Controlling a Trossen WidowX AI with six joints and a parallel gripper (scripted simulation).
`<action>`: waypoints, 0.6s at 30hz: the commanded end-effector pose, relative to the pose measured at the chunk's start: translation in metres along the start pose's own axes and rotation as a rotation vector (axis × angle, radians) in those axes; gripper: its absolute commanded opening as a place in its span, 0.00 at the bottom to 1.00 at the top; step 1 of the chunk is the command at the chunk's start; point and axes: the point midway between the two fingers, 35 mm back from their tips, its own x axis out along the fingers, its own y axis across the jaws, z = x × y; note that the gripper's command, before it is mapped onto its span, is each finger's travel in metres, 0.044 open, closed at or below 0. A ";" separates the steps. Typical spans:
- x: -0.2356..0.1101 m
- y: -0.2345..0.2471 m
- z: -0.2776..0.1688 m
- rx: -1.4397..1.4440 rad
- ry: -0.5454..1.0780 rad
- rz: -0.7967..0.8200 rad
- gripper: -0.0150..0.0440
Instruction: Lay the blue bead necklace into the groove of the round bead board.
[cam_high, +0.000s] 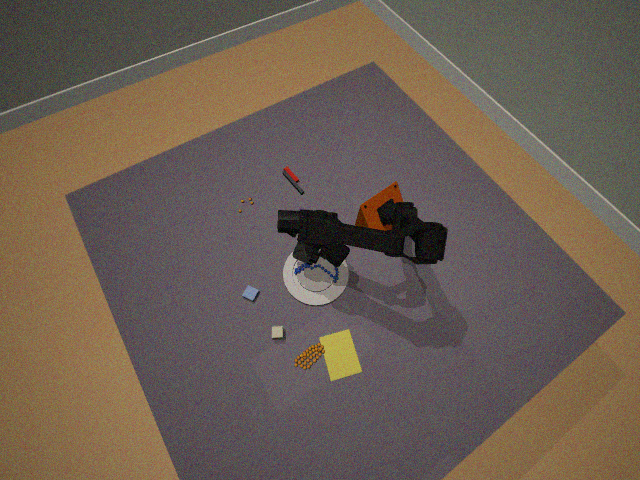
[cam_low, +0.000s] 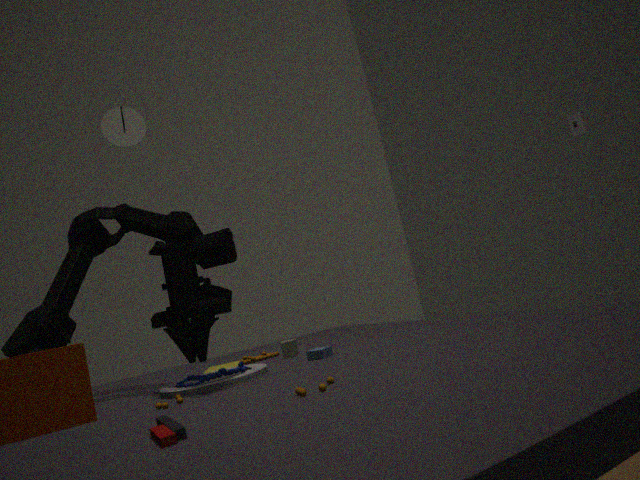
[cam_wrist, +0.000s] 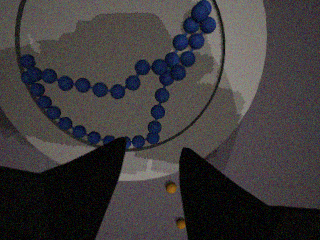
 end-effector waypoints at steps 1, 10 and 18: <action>0.010 0.000 0.000 -0.011 0.001 -0.001 0.46; 0.010 -0.001 0.001 -0.011 0.000 -0.005 0.46; 0.023 0.000 0.001 -0.011 0.001 -0.002 0.46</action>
